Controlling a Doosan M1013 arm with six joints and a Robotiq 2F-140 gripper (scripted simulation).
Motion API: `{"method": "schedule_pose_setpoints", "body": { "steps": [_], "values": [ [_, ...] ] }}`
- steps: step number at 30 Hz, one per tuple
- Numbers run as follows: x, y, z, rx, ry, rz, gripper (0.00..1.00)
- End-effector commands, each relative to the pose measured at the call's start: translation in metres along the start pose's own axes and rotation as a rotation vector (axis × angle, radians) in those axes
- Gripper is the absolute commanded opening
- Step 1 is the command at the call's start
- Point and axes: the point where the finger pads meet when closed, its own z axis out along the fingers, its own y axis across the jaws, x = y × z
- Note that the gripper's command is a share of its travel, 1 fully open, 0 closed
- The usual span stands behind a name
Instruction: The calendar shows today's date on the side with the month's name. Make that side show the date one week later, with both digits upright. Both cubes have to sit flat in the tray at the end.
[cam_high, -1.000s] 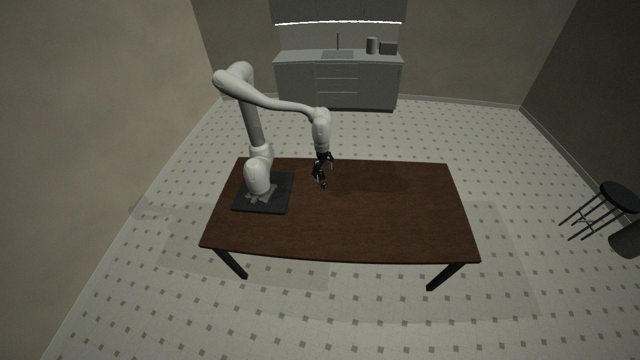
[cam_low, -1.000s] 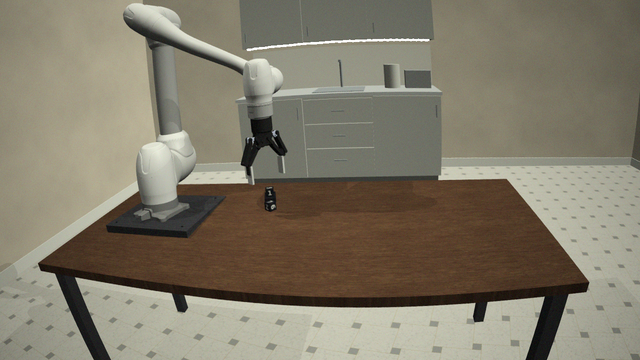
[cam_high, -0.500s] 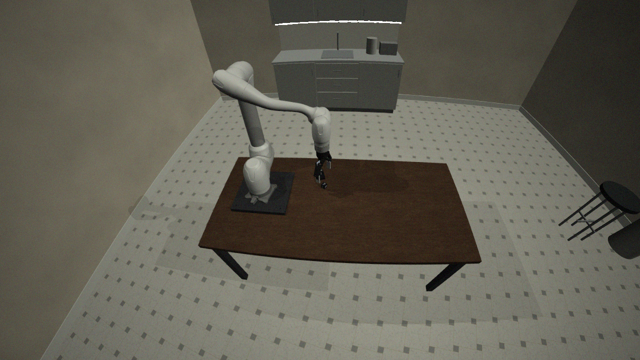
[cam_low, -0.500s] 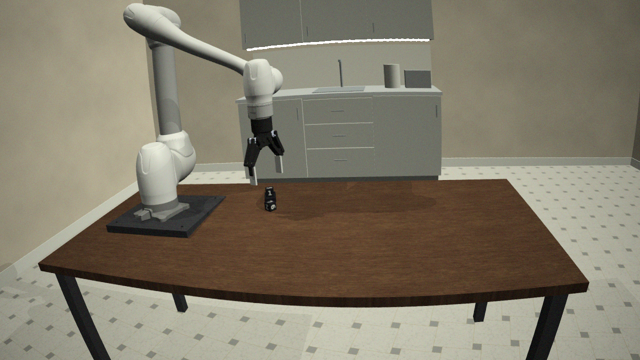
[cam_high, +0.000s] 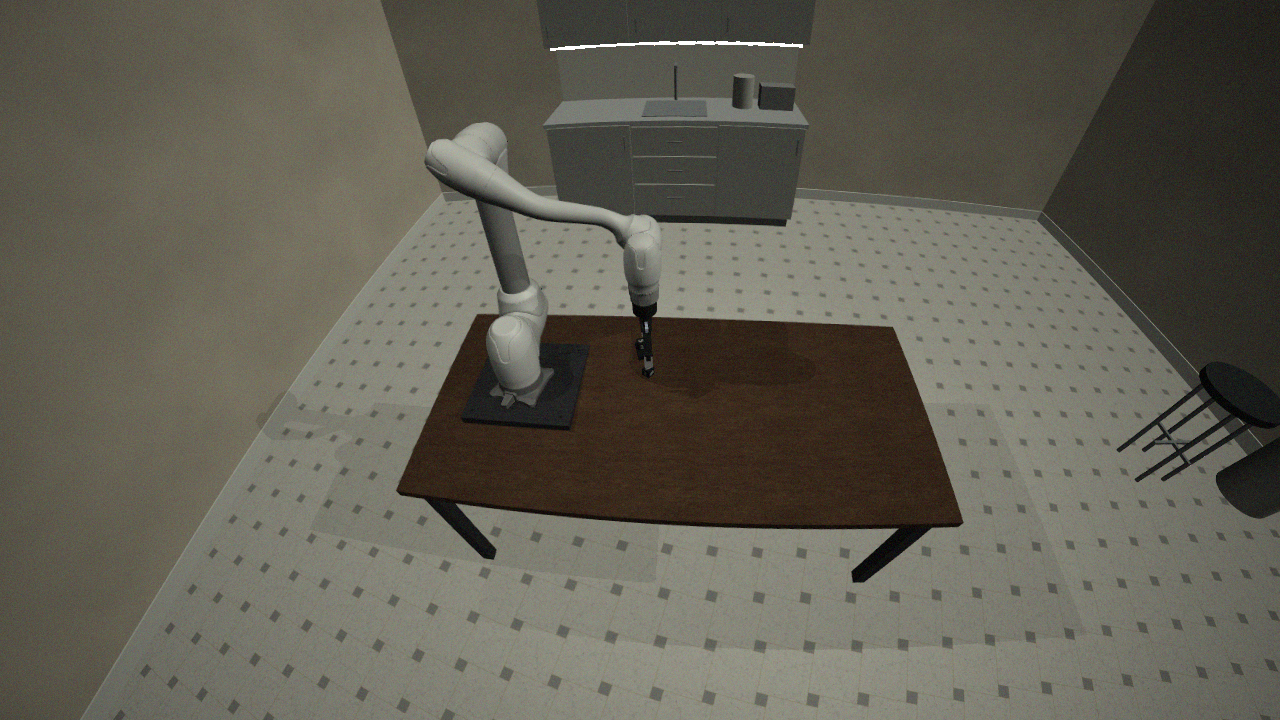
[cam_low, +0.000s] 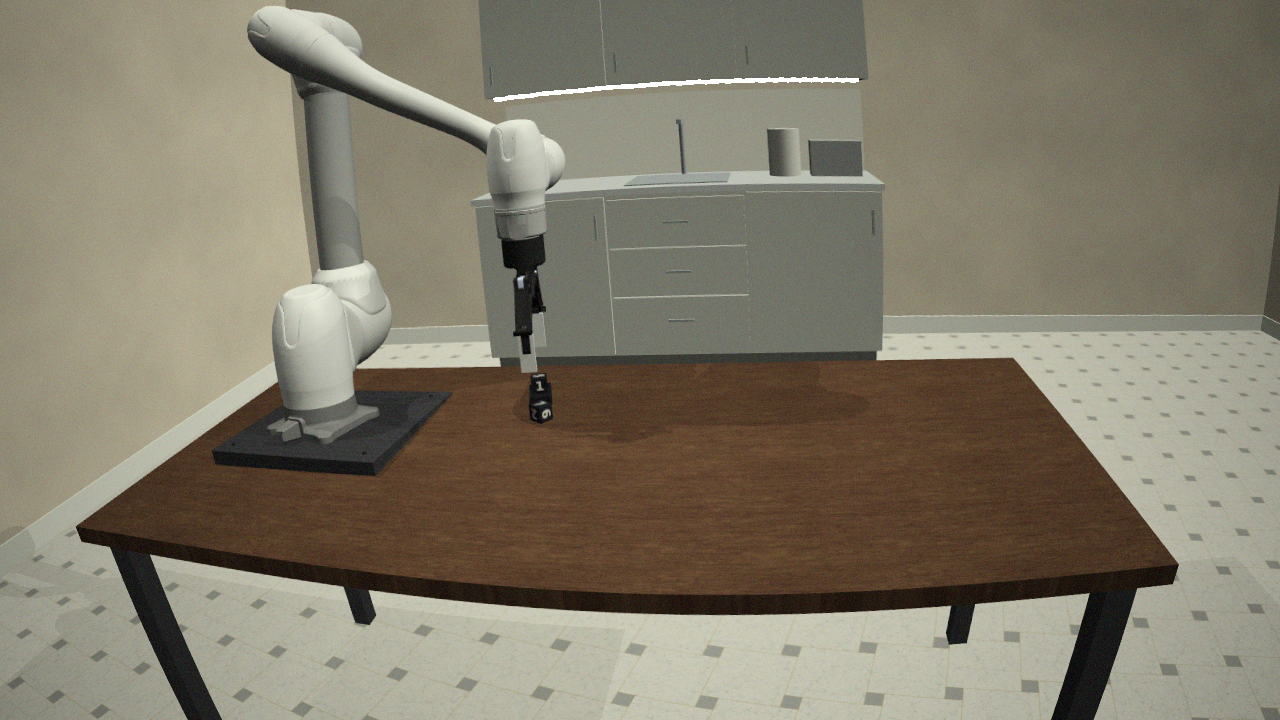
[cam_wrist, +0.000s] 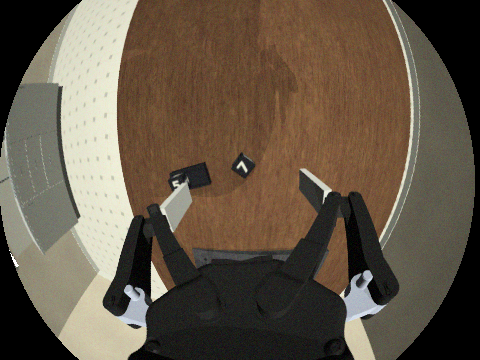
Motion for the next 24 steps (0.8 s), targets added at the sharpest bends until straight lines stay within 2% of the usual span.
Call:
{"method": "schedule_pose_setpoints", "body": {
  "steps": [1, 15, 24],
  "values": [
    [0.0, 0.0001, 0.0006, 0.012, 0.001, -0.135, 1.0],
    [0.0, -0.0001, 0.0036, 0.012, 0.004, -0.688, 1.0],
    [0.0001, -0.0001, 0.0043, 0.012, 0.005, -0.806, 1.0]
  ]
}}
